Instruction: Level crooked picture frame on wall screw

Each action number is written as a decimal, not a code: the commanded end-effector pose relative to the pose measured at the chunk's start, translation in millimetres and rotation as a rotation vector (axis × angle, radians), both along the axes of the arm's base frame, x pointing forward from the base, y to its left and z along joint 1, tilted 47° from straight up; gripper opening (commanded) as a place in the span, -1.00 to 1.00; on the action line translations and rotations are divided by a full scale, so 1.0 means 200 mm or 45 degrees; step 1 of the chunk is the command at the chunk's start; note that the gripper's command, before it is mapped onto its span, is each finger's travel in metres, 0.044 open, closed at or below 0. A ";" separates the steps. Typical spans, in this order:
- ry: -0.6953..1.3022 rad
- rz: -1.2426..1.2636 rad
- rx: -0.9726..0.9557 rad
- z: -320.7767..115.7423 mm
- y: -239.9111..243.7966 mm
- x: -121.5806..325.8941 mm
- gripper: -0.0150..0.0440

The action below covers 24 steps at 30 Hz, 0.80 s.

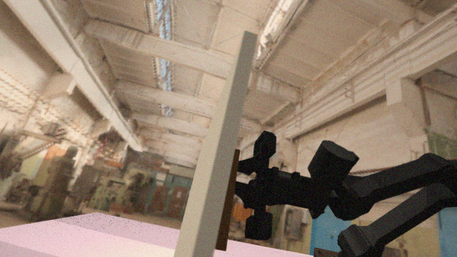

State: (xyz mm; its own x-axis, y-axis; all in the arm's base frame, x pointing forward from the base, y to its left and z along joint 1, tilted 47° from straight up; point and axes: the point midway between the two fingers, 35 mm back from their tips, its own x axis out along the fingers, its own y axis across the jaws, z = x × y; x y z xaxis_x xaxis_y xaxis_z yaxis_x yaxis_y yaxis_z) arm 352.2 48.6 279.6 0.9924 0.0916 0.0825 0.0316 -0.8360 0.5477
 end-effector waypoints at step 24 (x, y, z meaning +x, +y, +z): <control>-0.008 -0.010 0.005 -0.01 0.02 0.00 -0.49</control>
State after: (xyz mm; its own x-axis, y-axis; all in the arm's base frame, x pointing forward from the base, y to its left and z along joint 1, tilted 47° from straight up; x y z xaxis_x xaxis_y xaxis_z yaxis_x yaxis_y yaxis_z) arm 351.8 54.4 278.8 0.9918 0.0925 0.0887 0.0294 -0.8379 0.5451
